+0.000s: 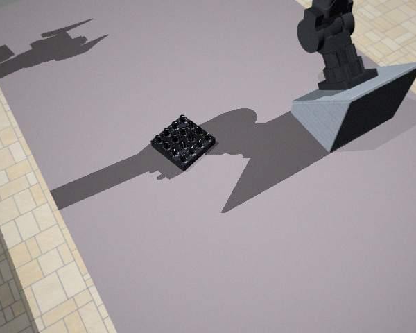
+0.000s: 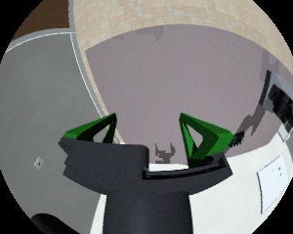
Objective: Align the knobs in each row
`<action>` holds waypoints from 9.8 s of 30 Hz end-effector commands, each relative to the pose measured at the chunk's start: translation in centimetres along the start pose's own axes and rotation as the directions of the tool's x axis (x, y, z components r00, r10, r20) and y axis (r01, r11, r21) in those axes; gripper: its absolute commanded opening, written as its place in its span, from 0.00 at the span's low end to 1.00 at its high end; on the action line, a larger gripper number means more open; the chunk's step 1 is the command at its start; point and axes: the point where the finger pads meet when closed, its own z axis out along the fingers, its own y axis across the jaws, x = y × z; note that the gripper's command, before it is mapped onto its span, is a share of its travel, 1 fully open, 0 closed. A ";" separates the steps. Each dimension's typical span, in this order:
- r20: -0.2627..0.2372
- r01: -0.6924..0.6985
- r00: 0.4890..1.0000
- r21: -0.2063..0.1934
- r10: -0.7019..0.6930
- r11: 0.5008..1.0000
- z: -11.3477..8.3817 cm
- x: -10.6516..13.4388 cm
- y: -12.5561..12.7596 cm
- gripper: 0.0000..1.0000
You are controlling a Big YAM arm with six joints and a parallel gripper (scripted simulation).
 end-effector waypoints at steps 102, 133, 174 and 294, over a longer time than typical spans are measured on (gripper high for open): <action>0.081 0.576 0.024 -0.816 -0.996 -0.052 -3.7 39.7 -12.0 1.00; 0.631 0.041 -0.192 -0.760 -0.752 -0.648 -18.4 49.8 -32.3 1.00; 0.104 -0.372 -0.928 -0.172 0.359 -0.912 8.1 31.1 -58.9 1.00; 0.037 -0.426 -0.904 -0.137 0.425 -0.894 9.1 28.5 -57.6 1.00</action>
